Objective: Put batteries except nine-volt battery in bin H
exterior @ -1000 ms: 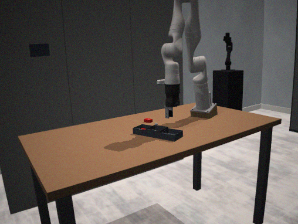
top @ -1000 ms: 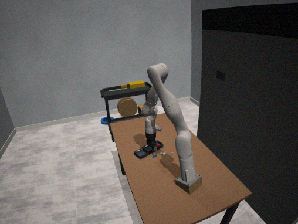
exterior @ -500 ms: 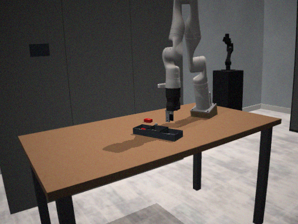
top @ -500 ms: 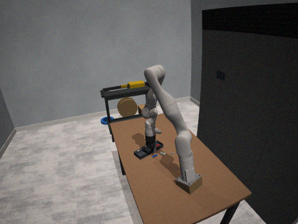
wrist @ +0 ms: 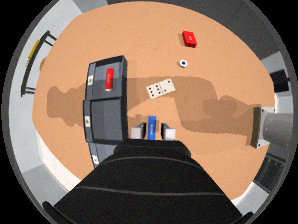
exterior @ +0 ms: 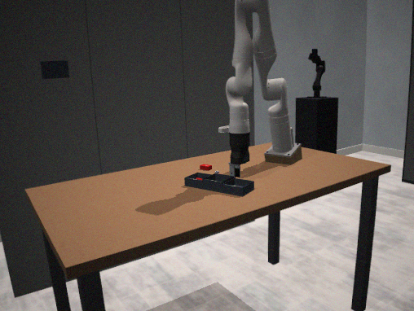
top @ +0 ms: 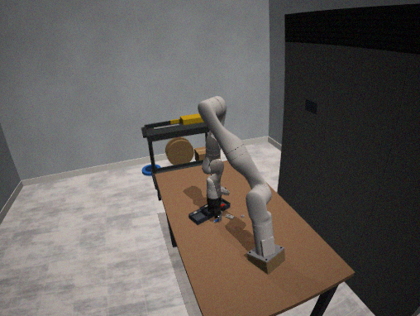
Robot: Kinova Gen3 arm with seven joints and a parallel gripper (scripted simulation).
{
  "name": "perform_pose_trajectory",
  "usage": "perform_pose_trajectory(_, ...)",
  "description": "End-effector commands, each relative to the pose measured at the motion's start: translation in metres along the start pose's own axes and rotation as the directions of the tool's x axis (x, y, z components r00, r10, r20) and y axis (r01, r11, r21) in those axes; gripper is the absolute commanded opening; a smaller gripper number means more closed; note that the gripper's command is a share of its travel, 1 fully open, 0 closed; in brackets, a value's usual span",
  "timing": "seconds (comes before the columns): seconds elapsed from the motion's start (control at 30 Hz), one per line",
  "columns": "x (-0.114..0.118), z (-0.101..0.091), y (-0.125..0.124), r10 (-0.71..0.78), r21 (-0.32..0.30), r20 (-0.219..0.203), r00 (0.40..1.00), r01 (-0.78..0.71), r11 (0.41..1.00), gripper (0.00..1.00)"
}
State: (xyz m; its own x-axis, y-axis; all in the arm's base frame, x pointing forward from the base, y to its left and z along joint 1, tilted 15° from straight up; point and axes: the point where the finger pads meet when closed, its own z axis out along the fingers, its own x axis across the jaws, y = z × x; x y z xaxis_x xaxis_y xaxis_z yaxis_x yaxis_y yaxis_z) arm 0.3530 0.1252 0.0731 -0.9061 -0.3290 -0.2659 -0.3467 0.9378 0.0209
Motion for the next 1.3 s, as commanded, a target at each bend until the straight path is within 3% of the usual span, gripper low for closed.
perform_pose_trajectory(0.0,0.001,0.001,-0.007,0.016,0.005,-0.003,1.000,-0.016,1.000,0.60)
perform_pose_trajectory(1.27,-0.003,0.014,0.001,0.016,0.005,-0.003,1.000,-0.016,1.000,0.60)
